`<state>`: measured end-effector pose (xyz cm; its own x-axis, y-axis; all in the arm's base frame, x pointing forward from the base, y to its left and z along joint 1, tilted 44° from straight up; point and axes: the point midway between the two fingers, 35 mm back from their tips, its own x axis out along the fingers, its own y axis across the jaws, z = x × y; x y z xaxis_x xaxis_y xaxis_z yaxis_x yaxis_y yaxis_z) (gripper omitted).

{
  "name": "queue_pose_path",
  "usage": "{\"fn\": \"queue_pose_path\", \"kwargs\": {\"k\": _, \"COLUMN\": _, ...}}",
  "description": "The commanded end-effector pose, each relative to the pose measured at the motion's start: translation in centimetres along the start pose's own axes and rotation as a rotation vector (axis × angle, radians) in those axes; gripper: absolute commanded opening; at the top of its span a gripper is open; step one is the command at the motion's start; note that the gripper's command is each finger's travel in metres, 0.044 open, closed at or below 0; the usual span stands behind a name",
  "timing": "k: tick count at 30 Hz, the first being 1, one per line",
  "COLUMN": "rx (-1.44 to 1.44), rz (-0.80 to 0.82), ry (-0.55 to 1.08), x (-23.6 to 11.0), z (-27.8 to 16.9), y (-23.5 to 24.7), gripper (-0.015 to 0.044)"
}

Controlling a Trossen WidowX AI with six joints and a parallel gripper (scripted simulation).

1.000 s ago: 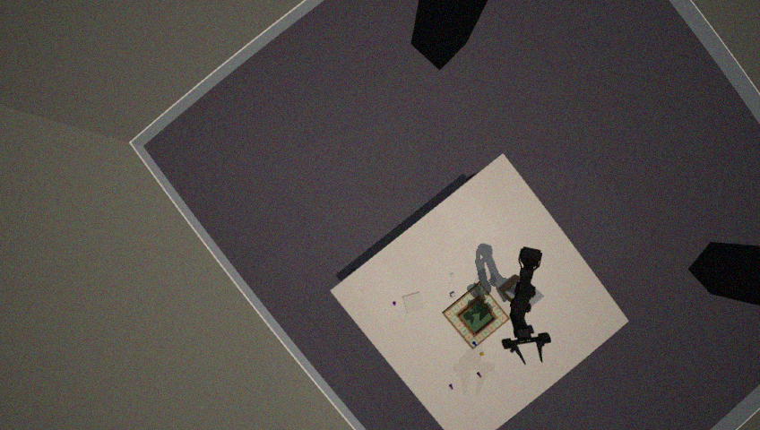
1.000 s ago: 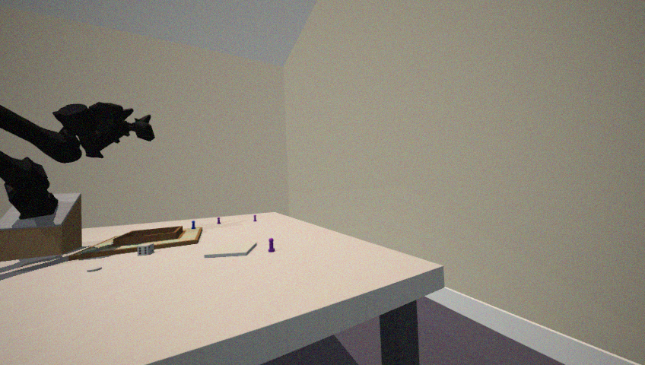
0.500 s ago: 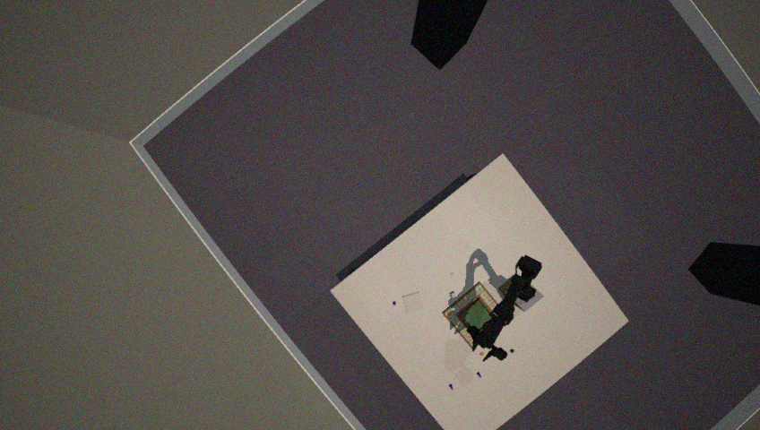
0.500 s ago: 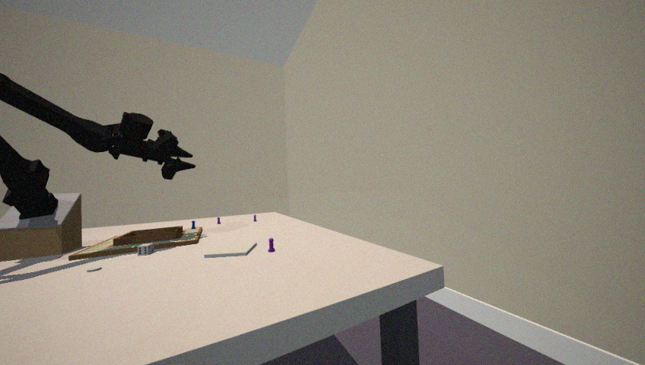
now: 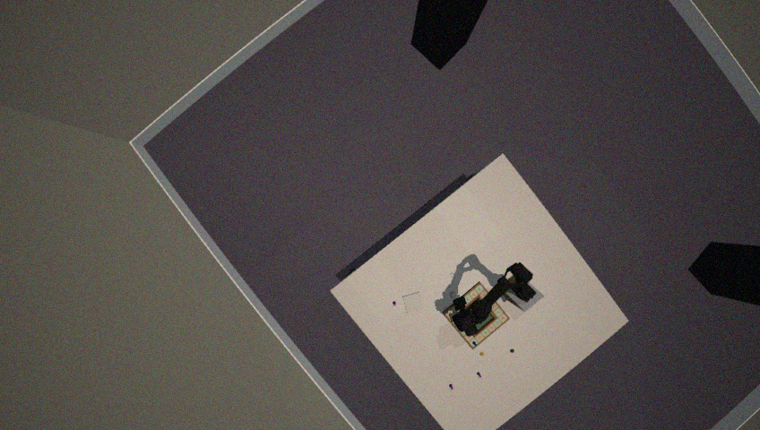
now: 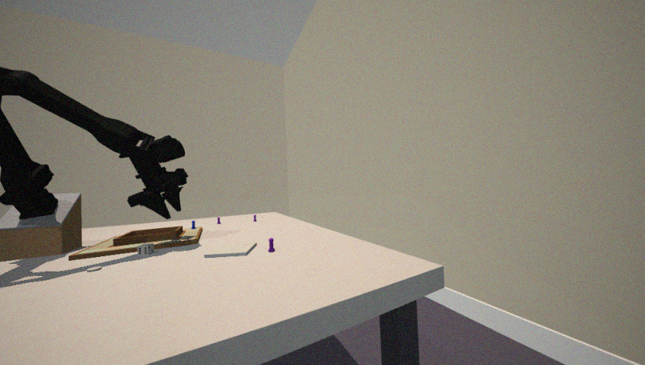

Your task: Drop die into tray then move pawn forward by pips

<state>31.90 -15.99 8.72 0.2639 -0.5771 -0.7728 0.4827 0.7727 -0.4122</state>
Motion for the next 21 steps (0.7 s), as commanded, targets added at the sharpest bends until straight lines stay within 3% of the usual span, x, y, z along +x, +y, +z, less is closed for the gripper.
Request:
{"fn": "queue_pose_path", "kwargs": {"k": 1, "rx": -0.087, "rz": -0.268, "ry": 0.276, "x": 0.7, "z": -2.6, "y": -7.3, "gripper": 0.0275}}
{"fn": "queue_pose_path", "kwargs": {"k": 21, "rx": -0.094, "rz": -0.284, "ry": 0.292, "x": 2.1, "z": -2.6, "y": -8.6, "gripper": 0.0275}}
